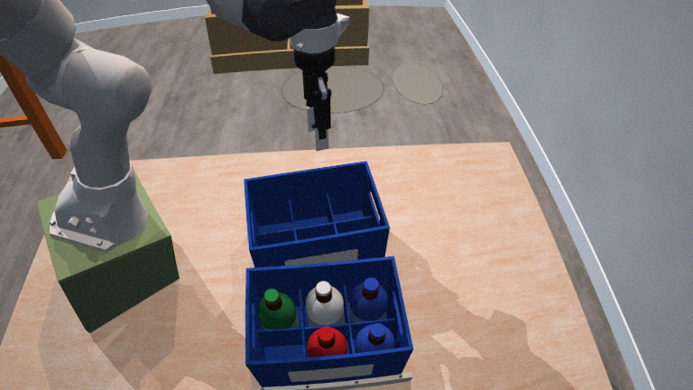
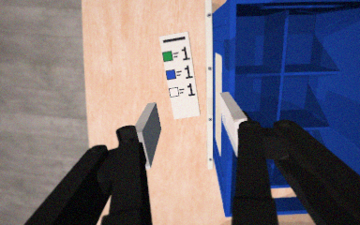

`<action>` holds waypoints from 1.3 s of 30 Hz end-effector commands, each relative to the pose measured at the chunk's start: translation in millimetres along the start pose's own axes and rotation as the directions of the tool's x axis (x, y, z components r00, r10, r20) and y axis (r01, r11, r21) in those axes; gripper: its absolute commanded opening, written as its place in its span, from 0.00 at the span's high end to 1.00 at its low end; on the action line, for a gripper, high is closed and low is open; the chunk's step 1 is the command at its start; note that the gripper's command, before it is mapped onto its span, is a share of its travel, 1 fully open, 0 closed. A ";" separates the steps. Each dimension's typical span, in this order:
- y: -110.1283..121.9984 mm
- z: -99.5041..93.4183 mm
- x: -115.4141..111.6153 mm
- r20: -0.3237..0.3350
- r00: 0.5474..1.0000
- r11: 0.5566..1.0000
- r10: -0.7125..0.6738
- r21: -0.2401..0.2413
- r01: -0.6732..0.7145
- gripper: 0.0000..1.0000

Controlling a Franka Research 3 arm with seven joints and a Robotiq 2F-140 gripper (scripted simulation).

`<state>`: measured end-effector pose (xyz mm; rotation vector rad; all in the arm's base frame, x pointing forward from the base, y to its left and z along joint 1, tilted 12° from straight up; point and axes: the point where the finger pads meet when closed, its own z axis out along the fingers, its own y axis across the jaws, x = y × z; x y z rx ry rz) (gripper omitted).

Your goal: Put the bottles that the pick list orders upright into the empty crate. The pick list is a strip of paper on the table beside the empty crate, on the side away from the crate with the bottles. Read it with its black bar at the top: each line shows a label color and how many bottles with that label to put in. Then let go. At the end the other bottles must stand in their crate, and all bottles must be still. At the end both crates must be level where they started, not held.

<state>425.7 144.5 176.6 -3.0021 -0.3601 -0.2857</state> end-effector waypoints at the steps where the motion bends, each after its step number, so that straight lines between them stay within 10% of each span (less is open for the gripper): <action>1: 0.7 -0.4 0.4 0.000 1.000 1.000 -0.005 -0.001 0.005 0.62; 16: 28.4 -8.5 -7.9 0.000 0.981 0.981 0.194 -0.001 -0.194 0.62; 29: 79.1 -23.3 -23.2 -0.002 0.889 0.889 0.457 0.002 -0.457 0.62; 39: 125.2 -36.9 -37.1 -0.004 0.736 0.736 0.677 0.003 -0.677 0.62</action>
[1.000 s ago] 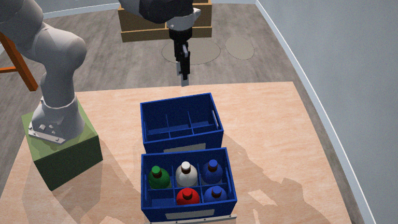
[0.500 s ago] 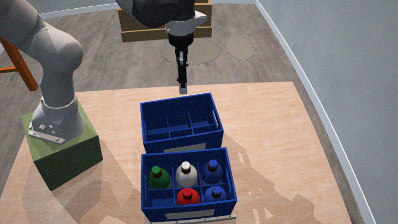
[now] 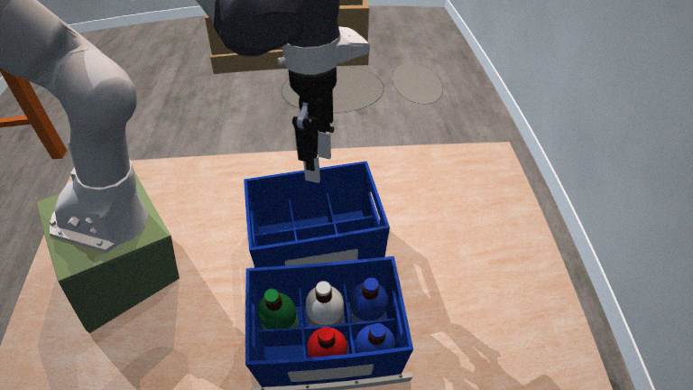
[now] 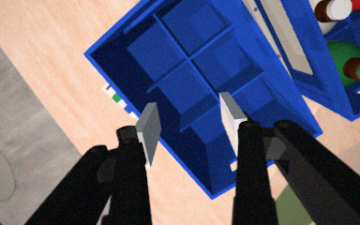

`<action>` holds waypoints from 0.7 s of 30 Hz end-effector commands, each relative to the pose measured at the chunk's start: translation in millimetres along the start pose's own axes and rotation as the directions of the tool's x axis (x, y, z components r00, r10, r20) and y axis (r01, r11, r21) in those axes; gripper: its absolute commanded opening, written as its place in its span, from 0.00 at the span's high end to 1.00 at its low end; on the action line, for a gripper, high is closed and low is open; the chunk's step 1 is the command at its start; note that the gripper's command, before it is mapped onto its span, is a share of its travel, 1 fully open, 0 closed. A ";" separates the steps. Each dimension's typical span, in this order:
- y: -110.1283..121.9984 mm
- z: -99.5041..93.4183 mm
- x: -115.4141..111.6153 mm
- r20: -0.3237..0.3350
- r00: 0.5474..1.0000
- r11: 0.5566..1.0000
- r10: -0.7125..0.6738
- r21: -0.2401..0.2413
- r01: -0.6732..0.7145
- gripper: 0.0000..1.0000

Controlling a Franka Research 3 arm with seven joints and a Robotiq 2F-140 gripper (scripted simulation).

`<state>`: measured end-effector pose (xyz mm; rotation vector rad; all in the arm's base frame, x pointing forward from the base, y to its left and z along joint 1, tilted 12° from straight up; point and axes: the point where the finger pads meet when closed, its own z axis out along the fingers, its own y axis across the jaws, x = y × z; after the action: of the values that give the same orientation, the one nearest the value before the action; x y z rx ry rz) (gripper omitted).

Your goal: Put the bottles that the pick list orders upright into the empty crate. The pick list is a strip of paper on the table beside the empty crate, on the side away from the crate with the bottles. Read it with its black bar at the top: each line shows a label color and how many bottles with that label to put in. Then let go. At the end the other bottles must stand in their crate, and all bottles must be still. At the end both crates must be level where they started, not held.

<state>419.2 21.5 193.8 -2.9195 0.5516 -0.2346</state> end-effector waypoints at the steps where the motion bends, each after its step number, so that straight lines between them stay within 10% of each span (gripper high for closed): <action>1: 16.0 -5.1 1.3 0.003 0.988 0.988 0.156 -0.004 -0.156 0.62; 21: 98.1 -29.7 28.7 -0.004 0.807 0.807 0.590 0.000 -0.590 0.62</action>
<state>409.3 -72.7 206.6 -2.6637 1.2431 -0.1786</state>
